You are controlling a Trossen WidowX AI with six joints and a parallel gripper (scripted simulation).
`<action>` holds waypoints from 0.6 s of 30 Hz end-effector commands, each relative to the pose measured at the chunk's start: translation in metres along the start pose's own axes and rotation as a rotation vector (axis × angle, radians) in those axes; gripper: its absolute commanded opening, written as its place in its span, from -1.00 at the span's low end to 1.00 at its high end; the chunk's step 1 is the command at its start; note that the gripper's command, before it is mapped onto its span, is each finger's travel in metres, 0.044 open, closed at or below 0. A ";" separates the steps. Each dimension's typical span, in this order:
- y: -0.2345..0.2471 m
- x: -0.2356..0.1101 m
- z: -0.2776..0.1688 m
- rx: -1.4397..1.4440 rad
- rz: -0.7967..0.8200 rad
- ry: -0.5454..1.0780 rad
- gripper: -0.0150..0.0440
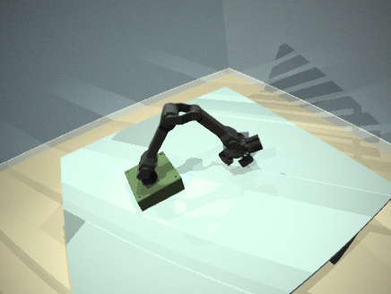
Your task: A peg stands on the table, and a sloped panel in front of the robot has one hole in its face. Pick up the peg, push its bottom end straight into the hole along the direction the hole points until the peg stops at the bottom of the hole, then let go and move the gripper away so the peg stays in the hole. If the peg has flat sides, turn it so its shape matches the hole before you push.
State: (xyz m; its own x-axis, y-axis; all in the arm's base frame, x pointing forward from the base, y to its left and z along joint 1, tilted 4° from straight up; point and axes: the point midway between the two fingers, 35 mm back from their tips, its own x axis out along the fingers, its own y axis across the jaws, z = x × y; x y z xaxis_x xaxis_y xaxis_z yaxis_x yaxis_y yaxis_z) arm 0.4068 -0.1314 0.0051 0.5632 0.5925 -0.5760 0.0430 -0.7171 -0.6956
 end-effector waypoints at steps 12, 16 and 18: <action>0.001 -0.005 0.000 0.000 0.001 -0.001 1.00; 0.002 -0.012 -0.001 0.001 0.003 -0.002 1.00; 0.002 -0.015 -0.001 0.001 0.003 -0.003 1.00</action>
State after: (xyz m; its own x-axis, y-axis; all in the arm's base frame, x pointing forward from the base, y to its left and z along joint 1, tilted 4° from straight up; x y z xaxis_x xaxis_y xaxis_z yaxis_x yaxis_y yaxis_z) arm 0.3995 -0.1348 0.0061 0.5524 0.5977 -0.5810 0.0325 -0.7119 -0.7015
